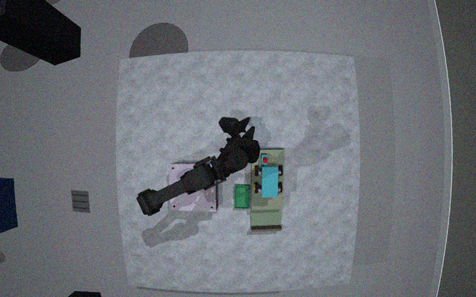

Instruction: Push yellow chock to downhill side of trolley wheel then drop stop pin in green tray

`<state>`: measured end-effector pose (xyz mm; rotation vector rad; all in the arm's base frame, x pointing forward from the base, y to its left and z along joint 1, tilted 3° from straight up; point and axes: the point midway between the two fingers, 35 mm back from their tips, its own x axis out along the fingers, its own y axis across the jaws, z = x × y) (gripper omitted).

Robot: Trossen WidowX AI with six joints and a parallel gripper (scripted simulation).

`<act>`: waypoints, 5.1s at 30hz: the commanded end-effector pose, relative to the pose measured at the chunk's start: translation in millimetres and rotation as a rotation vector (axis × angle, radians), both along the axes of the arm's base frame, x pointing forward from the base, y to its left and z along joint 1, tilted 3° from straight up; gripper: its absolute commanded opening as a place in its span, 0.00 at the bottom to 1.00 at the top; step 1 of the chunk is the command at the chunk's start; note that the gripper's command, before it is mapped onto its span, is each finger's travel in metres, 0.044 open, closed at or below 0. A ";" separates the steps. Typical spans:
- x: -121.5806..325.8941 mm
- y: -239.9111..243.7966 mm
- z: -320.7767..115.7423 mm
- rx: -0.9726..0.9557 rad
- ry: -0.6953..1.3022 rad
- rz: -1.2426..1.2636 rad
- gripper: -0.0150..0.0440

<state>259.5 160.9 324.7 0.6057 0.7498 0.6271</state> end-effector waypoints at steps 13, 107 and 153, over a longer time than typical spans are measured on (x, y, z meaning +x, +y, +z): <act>-2.4 -13.2 -167.7 -0.757 -0.047 0.474 0.58; -56.7 -48.2 -358.6 -1.179 -0.060 1.242 0.58; -63.7 -52.2 -323.4 -1.179 -0.060 1.242 0.25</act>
